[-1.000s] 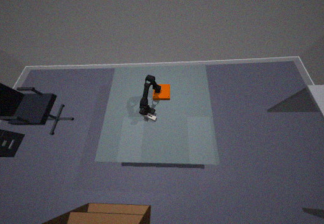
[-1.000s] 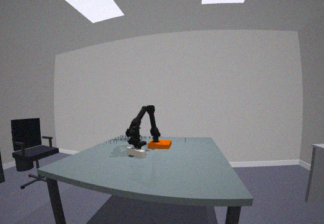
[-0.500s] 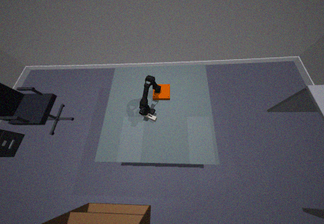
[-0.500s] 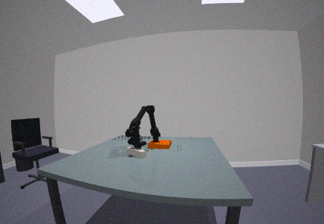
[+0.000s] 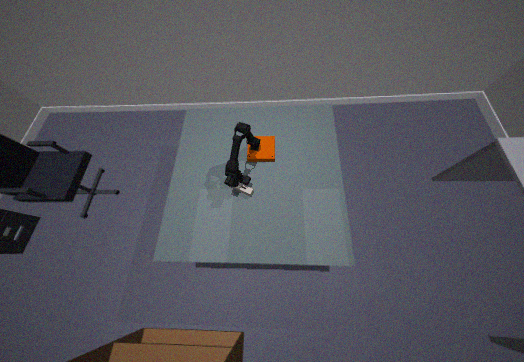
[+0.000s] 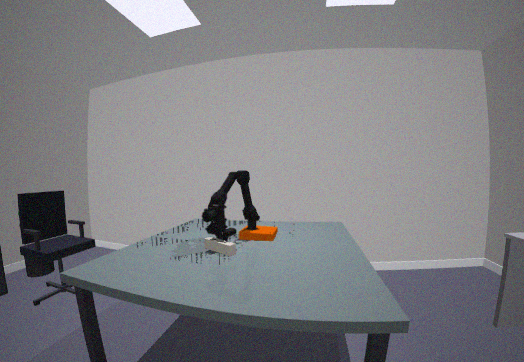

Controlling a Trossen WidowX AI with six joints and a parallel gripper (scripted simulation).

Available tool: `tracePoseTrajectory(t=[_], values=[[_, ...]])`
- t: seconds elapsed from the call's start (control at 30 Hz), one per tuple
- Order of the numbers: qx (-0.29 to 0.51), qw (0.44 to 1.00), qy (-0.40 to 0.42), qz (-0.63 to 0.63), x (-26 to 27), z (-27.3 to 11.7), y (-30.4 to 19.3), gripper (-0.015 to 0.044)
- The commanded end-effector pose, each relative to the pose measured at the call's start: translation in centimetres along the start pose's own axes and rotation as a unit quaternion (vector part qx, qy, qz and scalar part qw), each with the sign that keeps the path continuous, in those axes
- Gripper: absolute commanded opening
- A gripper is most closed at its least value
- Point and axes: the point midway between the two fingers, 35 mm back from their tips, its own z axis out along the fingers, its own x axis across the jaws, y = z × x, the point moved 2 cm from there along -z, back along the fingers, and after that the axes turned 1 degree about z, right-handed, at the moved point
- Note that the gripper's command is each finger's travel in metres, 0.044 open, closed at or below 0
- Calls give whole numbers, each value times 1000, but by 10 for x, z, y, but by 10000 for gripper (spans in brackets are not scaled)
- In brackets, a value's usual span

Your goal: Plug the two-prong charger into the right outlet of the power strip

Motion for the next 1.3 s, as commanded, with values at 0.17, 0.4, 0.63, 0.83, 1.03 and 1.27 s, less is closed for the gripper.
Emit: tracePoseTrajectory(t=[0.17,0.4,0.63,0.83,1.03,1.27], values=[[-11,1000,-1,-1,0,0,12,0],[-12,1000,-1,-1,0,-1,15,0],[-12,1000,-1,-1,0,-1,15,0],[-12,1000,-1,-1,0,-1,14,0],[-12,1000,-1,-1,0,-1,13,0],[-12,1000,-1,-1,0,0,12,0]])
